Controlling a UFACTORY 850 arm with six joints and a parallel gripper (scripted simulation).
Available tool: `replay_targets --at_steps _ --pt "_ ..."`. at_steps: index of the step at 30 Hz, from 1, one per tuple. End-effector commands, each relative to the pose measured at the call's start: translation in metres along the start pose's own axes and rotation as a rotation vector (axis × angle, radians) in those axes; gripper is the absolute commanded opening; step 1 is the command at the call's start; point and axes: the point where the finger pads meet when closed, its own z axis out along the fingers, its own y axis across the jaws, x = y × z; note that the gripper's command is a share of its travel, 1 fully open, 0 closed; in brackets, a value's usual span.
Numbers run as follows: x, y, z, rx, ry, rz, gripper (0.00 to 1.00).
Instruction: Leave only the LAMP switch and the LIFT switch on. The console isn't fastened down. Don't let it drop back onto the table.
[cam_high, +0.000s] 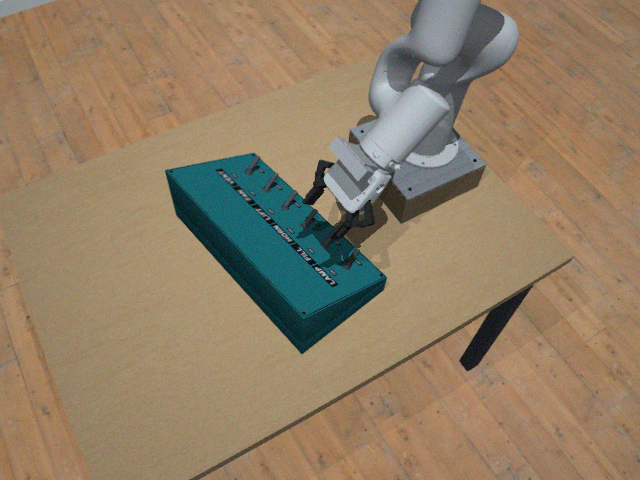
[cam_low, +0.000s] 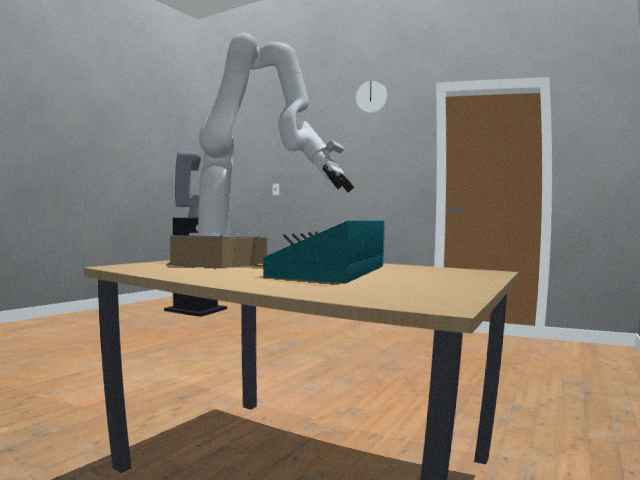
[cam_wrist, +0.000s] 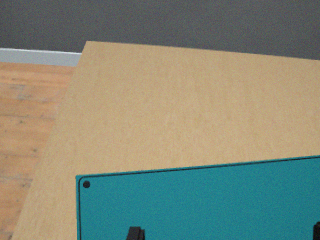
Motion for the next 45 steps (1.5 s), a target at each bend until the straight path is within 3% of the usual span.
replay_targets --at_steps 1,2,3,5,6,11,17,18,45 --pt "-0.053 -0.012 -0.021 0.065 -0.129 -0.024 1.0" --pt "-0.053 -0.012 -0.021 0.065 -0.129 -0.024 1.0" --pt "-0.077 -0.015 -0.031 0.087 -0.186 -0.036 1.0" --pt "-0.077 -0.015 -0.031 0.087 -0.186 -0.036 1.0" --pt "-0.096 -0.016 -0.039 0.103 -0.232 -0.045 1.0" --pt "-0.124 -0.017 -0.052 0.126 -0.303 -0.061 1.0" --pt "-0.127 -0.017 -0.053 0.128 -0.309 -0.062 1.0" --pt "-0.127 -0.017 -0.053 0.128 -0.309 -0.062 0.77" --pt "-0.127 -0.017 -0.053 0.128 -0.309 -0.062 0.77"
